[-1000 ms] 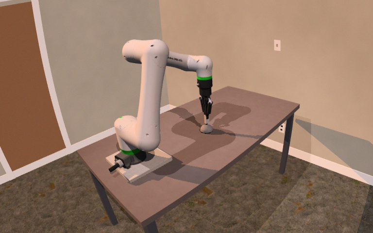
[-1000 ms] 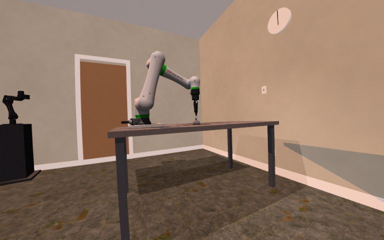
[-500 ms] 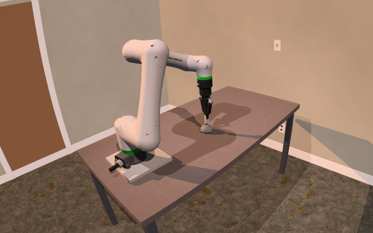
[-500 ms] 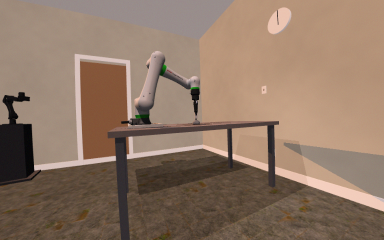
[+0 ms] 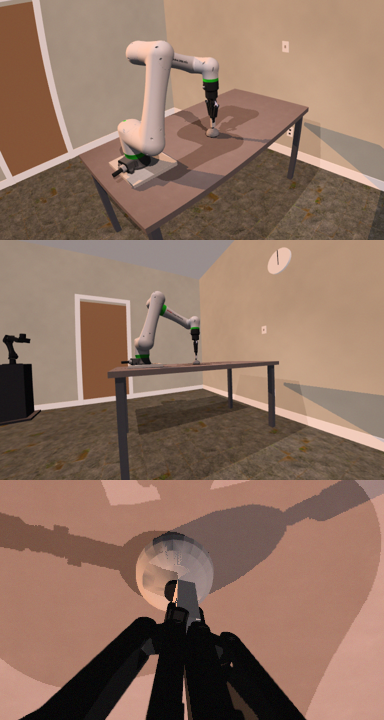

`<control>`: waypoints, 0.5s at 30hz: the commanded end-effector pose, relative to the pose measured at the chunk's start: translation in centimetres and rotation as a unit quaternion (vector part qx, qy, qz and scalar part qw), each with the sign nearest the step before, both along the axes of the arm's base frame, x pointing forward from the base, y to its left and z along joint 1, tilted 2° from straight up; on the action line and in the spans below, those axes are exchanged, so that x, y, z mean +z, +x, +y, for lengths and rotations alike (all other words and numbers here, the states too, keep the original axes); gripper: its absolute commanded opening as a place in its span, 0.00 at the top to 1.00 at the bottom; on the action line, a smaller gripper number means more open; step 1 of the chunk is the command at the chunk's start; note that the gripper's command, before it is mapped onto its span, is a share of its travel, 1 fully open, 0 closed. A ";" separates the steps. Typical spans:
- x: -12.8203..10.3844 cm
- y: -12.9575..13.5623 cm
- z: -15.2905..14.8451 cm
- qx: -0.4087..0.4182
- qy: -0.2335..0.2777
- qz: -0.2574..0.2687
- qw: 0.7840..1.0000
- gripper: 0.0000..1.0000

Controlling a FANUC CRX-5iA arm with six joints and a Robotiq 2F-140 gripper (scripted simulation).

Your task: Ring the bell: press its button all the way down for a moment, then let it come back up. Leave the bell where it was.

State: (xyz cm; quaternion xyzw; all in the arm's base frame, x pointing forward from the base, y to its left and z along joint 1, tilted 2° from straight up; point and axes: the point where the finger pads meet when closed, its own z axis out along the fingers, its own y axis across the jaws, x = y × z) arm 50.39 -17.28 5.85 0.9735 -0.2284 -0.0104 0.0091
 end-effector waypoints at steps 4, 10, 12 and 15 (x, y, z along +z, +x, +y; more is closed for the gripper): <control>0.0 0.0 0.0 0.000 0.000 0.000 1.000 1.00; 0.1 0.0 0.0 0.000 0.000 0.000 1.000 1.00; 0.2 0.0 0.0 0.000 0.000 0.000 1.000 1.00; 0.6 0.0 0.0 0.000 0.000 0.000 1.000 1.00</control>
